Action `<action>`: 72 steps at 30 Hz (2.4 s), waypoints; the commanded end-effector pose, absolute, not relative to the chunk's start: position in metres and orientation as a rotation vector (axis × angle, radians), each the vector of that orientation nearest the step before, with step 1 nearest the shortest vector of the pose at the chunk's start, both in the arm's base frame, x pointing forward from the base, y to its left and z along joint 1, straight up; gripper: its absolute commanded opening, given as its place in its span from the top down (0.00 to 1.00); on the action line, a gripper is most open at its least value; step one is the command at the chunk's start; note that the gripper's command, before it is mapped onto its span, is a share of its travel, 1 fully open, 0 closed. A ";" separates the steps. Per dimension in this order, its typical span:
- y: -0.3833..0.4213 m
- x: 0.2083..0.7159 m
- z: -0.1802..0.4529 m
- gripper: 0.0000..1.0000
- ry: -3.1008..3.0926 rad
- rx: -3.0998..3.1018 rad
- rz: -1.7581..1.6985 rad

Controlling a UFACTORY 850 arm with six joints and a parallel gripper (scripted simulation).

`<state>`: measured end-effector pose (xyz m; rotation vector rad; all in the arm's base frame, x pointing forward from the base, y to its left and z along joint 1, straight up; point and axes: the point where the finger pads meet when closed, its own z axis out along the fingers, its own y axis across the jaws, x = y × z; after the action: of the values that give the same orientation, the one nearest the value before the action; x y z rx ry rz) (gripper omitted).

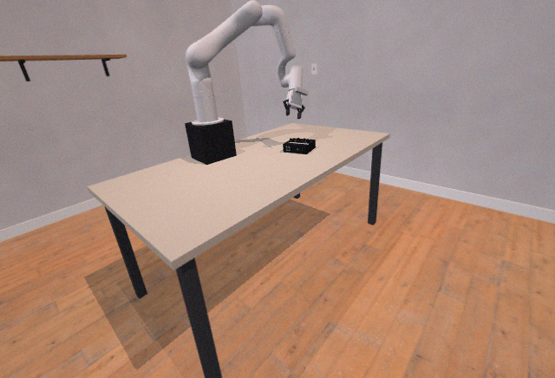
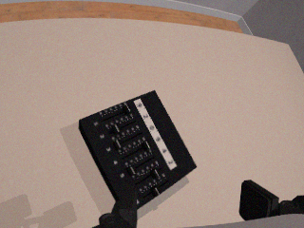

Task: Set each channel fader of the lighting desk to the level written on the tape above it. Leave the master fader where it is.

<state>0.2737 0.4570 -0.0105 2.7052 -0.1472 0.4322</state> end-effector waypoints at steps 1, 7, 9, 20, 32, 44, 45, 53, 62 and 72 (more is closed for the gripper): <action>0.448 0.277 -0.018 0.00 -0.507 2.770 0.308; 0.442 0.287 -0.024 0.00 -0.882 2.758 0.222; 0.440 0.294 -0.026 0.00 -0.993 2.743 0.203; 0.434 0.324 -0.027 0.00 -1.714 2.546 0.058; 0.429 0.344 -0.027 0.00 -2.081 2.362 -0.002; 0.429 0.344 -0.027 0.00 -2.081 2.362 -0.002; 0.429 0.344 -0.027 0.00 -2.081 2.362 -0.002; 0.429 0.343 -0.027 0.00 -2.079 2.363 -0.006; 0.434 0.333 -0.034 0.00 -2.042 2.384 -0.064; 0.455 0.310 -0.056 0.00 -1.954 2.474 -0.224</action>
<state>0.3194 0.4437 -0.0465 2.4211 -1.9946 -0.0823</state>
